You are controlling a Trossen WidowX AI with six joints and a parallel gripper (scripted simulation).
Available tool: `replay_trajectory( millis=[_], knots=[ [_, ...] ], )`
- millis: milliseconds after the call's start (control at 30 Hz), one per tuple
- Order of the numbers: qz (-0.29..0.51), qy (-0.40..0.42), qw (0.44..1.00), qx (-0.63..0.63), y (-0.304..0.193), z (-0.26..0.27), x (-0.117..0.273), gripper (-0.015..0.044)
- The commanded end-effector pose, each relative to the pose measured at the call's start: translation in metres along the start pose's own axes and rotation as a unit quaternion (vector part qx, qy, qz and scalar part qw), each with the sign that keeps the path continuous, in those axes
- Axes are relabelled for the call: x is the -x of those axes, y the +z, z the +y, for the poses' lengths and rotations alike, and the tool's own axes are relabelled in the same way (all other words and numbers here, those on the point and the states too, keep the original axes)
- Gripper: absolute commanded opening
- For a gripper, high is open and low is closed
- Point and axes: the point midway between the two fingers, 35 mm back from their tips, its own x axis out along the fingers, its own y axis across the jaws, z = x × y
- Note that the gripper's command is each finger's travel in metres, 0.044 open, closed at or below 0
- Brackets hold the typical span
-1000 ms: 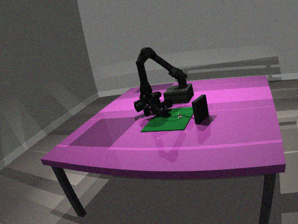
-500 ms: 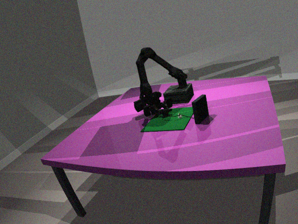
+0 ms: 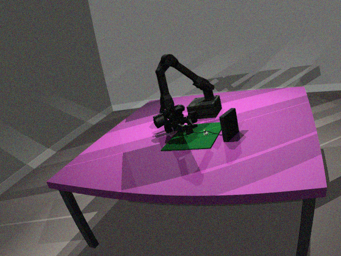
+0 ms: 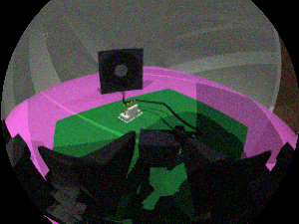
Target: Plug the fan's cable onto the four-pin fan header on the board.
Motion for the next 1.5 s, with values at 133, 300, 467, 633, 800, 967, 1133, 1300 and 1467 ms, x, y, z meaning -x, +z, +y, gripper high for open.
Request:
replay_trajectory(
  millis=[133,300,467,633,800,967,1133,1300,1467],
  knots=[
    [0.01,-0.005,1.0,0.0,-0.002,-0.002,0.011,0.0205],
    [0.018,-0.008,1.0,-0.001,-0.002,-0.003,0.021,0.0205],
    [0.024,-0.009,1.0,-0.002,-0.001,-0.004,0.031,0.0205],
    [0.027,-0.009,1.0,-0.002,0.002,-0.004,0.041,0.0205],
    [0.029,-0.008,1.0,-0.003,0.006,-0.003,0.052,0.0205],
    [0.027,-0.006,1.0,-0.003,0.012,-0.003,0.063,0.0205],
    [0.023,-0.004,1.0,-0.003,0.019,-0.002,0.074,0.0205],
    [0.016,-0.002,1.0,-0.002,0.027,-0.001,0.085,0.0205],
    [0.007,0.0,1.0,0.0,0.037,-0.001,0.097,0.0205]
  ],
)
